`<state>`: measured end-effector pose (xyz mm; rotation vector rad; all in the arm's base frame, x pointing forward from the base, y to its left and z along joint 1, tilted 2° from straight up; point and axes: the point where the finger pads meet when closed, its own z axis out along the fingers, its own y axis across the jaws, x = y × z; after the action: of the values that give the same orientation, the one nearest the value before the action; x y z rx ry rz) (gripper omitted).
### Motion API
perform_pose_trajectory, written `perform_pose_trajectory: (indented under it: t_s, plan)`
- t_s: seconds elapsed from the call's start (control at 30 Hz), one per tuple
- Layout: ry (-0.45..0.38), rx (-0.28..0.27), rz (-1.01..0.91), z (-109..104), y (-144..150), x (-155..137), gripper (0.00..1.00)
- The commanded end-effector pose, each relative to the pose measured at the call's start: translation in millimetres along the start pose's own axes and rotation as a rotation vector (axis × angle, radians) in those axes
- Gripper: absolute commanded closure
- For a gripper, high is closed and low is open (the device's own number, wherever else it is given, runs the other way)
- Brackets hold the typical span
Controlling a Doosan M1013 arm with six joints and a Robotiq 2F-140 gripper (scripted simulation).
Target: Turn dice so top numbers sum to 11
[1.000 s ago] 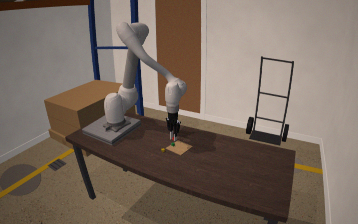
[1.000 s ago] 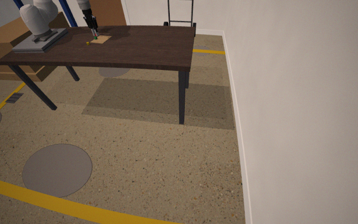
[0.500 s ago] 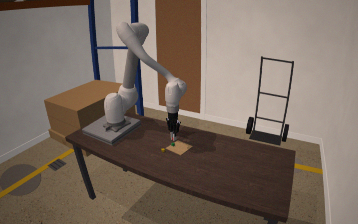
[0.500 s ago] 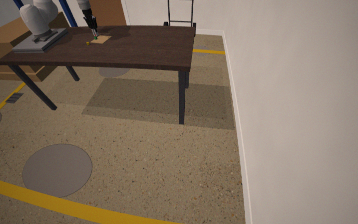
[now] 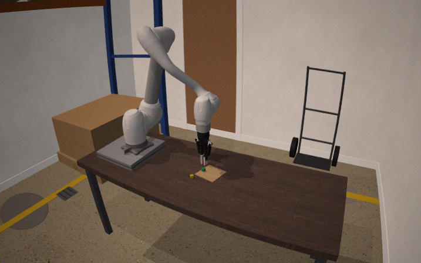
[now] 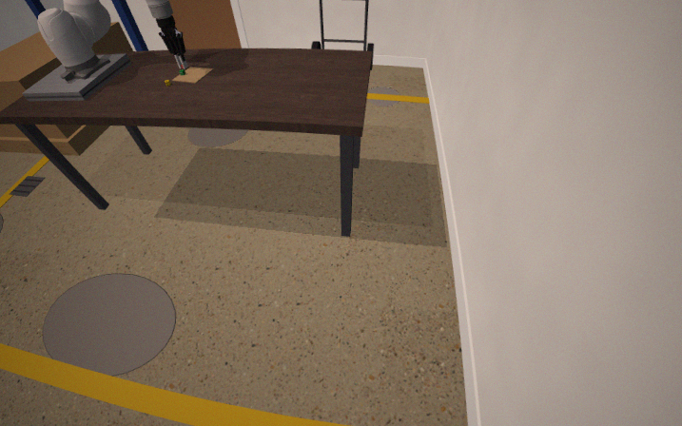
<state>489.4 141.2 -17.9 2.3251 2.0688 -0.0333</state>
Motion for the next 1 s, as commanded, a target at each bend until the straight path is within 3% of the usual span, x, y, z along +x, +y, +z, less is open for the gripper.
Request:
perform_pose_trajectory:
  t_s: [0.0, 0.23, 0.47, 0.53, 0.77, 0.97]
  plan:
    - [0.000, 0.000, 0.000, 0, 0, 0, 0.91]
    - [0.000, 0.000, 0.000, -6, 0, 0, 0.91]
    - [0.000, 0.000, 0.000, -47, 0, 0, 0.91]
    - [0.000, 0.000, 0.000, -47, 0, 0, 0.91]
    - [0.000, 0.000, 0.000, -93, 0, 0, 0.91]
    - [0.000, 0.000, 0.000, -100, 0, 0, 0.91]
